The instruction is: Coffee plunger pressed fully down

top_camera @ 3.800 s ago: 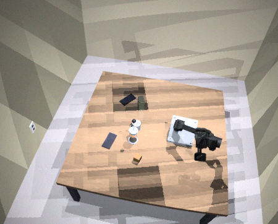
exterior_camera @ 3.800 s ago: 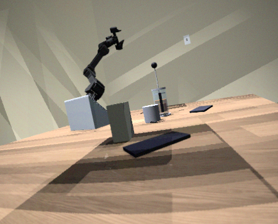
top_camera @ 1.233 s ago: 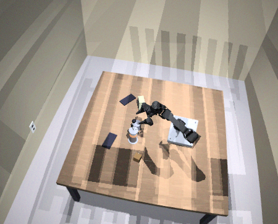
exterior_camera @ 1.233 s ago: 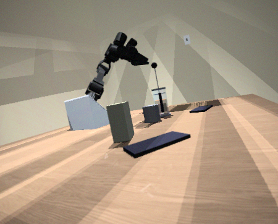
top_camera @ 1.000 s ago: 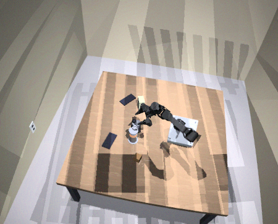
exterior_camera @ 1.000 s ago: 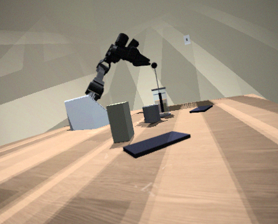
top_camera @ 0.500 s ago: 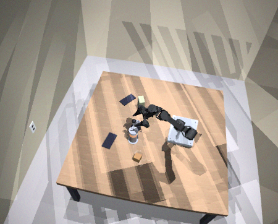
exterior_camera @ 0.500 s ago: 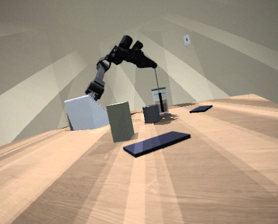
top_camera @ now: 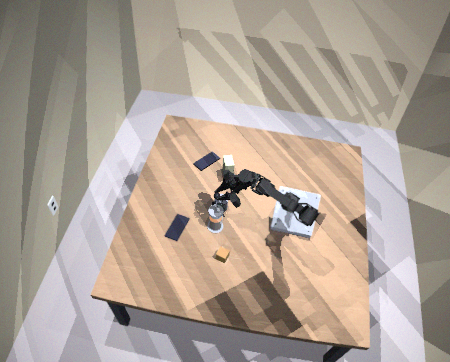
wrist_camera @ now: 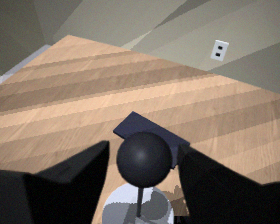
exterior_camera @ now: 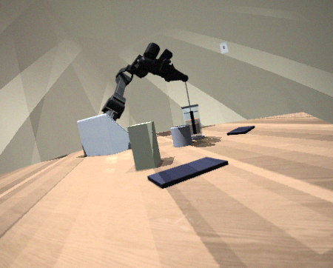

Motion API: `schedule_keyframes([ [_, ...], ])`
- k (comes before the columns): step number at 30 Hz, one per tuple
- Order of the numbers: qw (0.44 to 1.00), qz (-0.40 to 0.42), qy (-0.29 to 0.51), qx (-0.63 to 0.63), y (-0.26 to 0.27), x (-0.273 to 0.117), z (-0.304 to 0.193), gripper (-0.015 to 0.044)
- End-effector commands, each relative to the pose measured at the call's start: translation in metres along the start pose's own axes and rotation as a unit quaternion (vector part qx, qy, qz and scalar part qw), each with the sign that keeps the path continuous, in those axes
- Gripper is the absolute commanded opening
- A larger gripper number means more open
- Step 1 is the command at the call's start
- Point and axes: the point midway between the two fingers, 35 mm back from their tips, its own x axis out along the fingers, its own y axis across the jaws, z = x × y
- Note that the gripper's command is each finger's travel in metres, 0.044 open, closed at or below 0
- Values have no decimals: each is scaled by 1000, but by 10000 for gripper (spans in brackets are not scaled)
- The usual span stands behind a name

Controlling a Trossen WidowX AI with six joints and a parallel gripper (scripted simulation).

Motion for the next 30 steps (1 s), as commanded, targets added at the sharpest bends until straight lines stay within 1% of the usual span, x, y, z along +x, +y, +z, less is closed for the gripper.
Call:
schedule_keyframes([
  [1,1000,-2,-2,1,0,0,1,125],
  [12,1000,-2,-2,1,-1,1,0,125],
  [30,1000,-2,-1,0,-5,20,-22,125],
])
